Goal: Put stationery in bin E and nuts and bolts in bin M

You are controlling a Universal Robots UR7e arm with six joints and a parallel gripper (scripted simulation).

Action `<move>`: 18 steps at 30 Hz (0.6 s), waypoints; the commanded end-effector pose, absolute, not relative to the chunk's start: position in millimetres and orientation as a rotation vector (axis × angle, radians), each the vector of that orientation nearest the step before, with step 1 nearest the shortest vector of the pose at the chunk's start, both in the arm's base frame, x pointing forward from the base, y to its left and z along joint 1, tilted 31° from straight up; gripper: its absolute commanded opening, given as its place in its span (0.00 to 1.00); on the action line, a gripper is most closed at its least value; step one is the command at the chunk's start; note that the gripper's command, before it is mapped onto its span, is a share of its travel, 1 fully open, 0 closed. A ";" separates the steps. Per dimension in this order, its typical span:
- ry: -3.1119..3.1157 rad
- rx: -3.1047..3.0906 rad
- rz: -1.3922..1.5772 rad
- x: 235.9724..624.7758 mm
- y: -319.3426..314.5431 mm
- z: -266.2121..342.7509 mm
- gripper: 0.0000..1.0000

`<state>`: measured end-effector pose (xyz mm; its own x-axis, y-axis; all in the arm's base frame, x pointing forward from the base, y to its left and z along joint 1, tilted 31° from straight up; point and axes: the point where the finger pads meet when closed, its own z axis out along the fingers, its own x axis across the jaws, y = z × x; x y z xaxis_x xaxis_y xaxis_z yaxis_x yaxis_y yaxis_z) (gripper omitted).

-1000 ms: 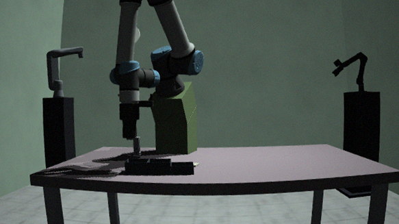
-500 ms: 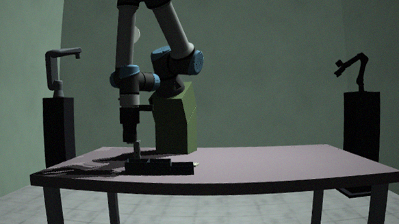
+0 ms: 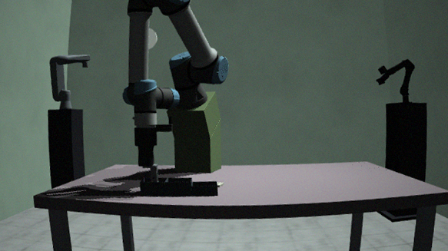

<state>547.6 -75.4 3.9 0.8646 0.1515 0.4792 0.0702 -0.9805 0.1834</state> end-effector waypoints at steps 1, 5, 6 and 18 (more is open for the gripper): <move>0.172 2.876 0.762 548.1 -75.6 4.2 0.32; 0.172 2.876 0.762 547.9 -75.6 4.1 0.32; 0.172 2.876 0.762 547.9 -75.6 4.0 0.32; 0.172 2.876 0.761 547.9 -75.6 4.0 0.62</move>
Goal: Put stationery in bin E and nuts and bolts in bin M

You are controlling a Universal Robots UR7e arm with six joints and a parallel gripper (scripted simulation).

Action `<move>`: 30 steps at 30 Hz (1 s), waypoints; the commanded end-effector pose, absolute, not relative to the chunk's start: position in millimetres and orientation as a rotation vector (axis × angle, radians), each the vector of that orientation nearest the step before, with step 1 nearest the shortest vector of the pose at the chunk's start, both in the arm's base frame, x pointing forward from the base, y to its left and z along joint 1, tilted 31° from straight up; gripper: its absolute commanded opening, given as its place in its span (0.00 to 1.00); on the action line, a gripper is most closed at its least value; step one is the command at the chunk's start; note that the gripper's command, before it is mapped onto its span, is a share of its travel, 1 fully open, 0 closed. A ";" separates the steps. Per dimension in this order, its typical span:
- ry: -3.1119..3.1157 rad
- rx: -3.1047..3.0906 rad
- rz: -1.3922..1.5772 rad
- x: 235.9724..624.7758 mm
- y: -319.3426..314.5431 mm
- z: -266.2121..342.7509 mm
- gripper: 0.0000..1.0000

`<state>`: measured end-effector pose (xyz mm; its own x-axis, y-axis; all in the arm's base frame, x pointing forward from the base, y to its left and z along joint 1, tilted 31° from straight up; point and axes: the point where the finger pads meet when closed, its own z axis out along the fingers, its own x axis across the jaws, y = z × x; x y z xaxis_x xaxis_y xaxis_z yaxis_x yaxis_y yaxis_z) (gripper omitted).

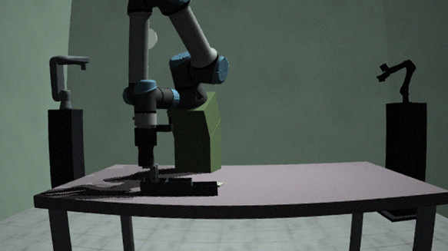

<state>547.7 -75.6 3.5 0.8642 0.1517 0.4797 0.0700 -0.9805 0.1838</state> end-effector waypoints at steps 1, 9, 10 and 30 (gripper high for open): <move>0.172 2.876 0.761 547.9 -75.6 4.0 0.62; 0.172 2.876 0.762 546.5 -75.3 6.3 0.62; 0.172 2.876 0.762 546.5 -75.3 6.3 0.62; 0.172 2.876 0.762 535.2 -72.5 25.7 0.62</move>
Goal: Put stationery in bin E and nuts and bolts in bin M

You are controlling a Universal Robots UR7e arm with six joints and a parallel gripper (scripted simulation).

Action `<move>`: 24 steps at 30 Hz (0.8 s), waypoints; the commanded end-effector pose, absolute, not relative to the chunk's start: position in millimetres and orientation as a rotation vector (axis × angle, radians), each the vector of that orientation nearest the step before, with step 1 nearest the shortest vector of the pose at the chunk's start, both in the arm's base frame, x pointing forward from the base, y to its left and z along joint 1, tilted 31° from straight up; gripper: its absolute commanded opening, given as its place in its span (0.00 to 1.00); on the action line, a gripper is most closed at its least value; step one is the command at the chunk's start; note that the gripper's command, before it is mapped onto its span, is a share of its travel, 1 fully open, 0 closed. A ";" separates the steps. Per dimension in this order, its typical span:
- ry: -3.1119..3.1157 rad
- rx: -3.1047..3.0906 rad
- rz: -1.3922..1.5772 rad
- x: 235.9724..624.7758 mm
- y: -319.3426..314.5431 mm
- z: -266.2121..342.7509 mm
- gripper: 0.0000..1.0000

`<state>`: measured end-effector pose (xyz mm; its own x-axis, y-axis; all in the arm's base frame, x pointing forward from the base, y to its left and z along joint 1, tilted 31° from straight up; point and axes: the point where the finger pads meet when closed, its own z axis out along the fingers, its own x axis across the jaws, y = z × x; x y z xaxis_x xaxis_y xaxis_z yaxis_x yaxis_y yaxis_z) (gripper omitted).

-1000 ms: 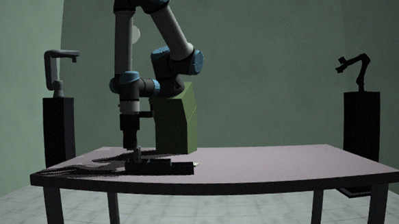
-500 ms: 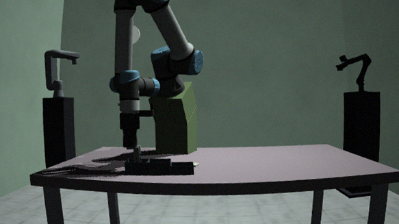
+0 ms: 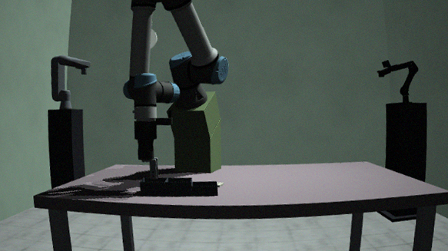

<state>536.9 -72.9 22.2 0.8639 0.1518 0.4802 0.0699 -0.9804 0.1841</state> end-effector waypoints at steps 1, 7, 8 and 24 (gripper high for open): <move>0.172 2.876 0.762 534.6 -72.3 26.9 0.62; 0.172 2.876 0.762 528.7 -70.8 36.9 0.62; 0.172 2.876 0.762 528.7 -70.8 36.9 0.62; -0.325 2.943 0.809 467.9 -104.6 7.9 0.64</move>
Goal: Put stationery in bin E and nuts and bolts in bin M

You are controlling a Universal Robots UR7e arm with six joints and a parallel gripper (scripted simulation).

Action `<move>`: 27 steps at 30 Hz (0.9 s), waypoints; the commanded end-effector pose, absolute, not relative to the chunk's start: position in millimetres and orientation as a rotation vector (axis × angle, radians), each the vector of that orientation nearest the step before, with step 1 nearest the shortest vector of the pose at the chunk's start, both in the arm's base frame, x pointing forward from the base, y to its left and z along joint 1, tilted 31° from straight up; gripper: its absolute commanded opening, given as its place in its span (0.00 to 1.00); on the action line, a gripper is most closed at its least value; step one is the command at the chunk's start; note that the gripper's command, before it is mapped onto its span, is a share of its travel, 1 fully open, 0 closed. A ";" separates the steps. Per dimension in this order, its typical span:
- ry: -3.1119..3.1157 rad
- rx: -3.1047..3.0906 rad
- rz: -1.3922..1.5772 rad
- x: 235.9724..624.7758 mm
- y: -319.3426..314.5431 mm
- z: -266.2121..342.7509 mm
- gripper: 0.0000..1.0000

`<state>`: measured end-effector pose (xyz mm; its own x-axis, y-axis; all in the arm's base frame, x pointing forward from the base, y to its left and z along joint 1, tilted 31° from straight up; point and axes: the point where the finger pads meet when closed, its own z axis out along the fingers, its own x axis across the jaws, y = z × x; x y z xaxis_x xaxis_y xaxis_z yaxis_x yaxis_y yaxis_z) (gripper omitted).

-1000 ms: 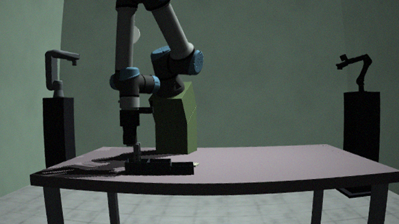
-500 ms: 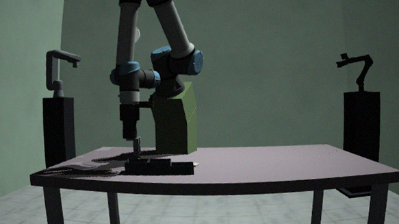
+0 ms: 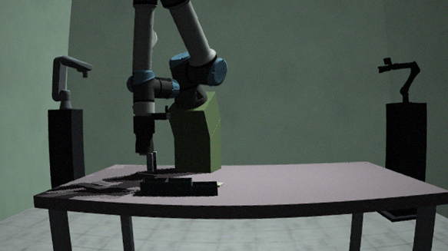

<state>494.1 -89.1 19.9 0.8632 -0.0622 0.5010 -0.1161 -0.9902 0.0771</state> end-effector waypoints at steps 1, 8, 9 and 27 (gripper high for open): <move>-0.374 2.945 0.811 461.2 -108.4 4.7 0.64; -0.622 2.946 0.818 434.4 -123.3 -8.0 0.64; -0.767 2.938 0.822 434.4 -123.3 -8.0 0.64; -1.601 2.758 0.836 434.5 -123.2 -8.0 0.64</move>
